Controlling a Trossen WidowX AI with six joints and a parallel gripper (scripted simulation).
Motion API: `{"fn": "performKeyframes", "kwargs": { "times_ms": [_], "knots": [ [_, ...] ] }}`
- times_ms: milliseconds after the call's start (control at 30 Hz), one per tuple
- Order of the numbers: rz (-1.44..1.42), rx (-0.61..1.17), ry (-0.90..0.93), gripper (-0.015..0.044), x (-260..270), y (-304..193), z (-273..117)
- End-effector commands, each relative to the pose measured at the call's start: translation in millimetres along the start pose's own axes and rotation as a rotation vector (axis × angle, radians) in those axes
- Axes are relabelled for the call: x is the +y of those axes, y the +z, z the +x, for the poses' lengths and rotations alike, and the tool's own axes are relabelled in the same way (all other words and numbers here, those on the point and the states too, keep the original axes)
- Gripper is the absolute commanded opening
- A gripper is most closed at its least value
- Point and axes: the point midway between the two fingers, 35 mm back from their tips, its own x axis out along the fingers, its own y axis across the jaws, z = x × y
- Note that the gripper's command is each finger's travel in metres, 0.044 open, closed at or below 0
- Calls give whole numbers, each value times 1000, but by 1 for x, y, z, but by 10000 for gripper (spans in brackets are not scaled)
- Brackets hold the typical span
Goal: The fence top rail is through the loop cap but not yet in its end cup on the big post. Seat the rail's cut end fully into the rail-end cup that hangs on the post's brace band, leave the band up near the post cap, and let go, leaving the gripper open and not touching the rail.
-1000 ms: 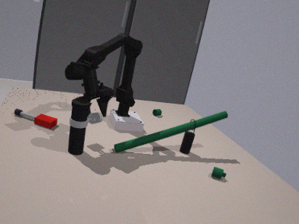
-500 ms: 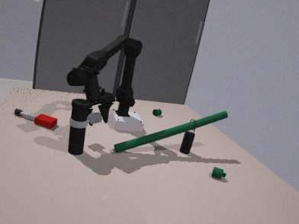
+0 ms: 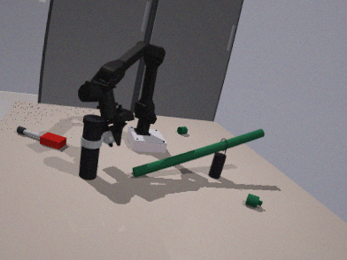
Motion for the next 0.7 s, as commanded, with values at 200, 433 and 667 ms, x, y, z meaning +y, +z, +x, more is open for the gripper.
{"fn": "performKeyframes", "kwargs": {
  "times_ms": [200, 433, 667],
  "knots": [
    [28, 12, -1, 0, -2, 0, 2],
    [78, 41, -1, 0, -7, 0, 4],
    [135, 73, -2, 0, -12, -1, 7]
  ]
}}
